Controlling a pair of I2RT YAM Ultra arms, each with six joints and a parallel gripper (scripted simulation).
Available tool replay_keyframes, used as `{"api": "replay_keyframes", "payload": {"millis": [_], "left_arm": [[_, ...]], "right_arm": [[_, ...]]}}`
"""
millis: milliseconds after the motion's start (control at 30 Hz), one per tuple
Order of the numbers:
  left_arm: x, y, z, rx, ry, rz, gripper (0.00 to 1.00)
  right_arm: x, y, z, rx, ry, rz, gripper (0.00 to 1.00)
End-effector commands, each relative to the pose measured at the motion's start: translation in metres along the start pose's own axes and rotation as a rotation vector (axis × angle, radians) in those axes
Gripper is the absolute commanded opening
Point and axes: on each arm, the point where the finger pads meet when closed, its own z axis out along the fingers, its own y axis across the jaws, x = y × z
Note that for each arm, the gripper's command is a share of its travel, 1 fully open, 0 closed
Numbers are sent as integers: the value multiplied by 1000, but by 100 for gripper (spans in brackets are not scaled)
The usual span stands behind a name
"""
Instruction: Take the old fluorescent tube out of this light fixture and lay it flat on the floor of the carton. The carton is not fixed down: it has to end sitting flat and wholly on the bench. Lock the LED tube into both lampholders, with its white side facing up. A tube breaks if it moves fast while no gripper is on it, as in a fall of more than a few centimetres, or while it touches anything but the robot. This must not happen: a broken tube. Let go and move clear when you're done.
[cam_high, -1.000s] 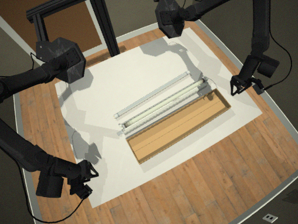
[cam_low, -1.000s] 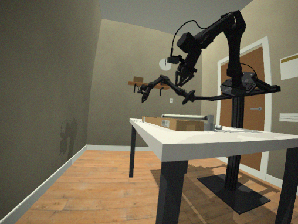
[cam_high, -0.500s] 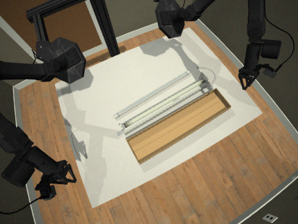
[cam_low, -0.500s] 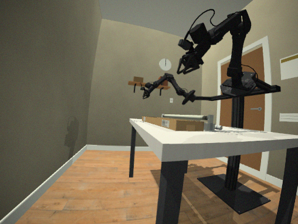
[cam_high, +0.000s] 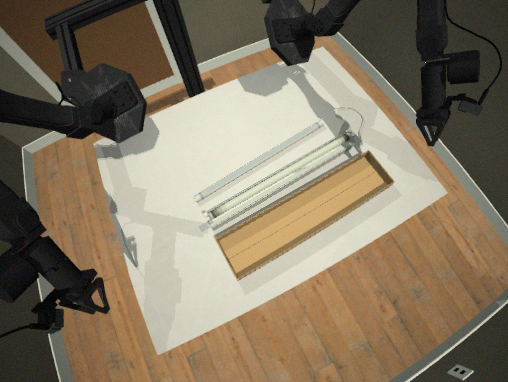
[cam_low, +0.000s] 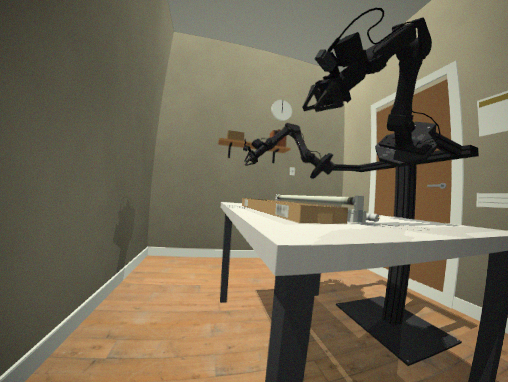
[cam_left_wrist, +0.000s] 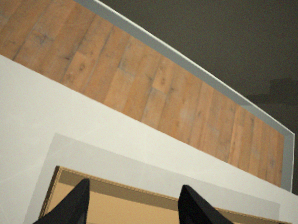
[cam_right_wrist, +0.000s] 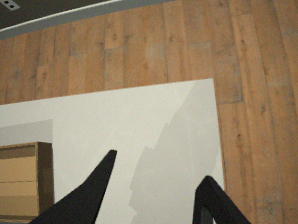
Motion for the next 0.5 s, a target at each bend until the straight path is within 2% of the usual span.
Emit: {"api": "replay_keyframes", "payload": {"millis": [0,33,67,333,467], "left_arm": [[-38,-6,-14,22,-99,12,49],[-38,-6,-14,22,-99,12,49],[-11,-5,0,10,-15,26,49],[18,-8,16,-19,83,156,49],[57,-14,31,-26,210,312,49]], "right_arm": [[-25,-4,-15,4,-50,-8,49],[-23,1,-14,-9,-45,-8,49],[13,6,6,-6,54,-22,49],[33,12,27,22,129,-161,49],[77,28,48,22,259,-332,49]]}}
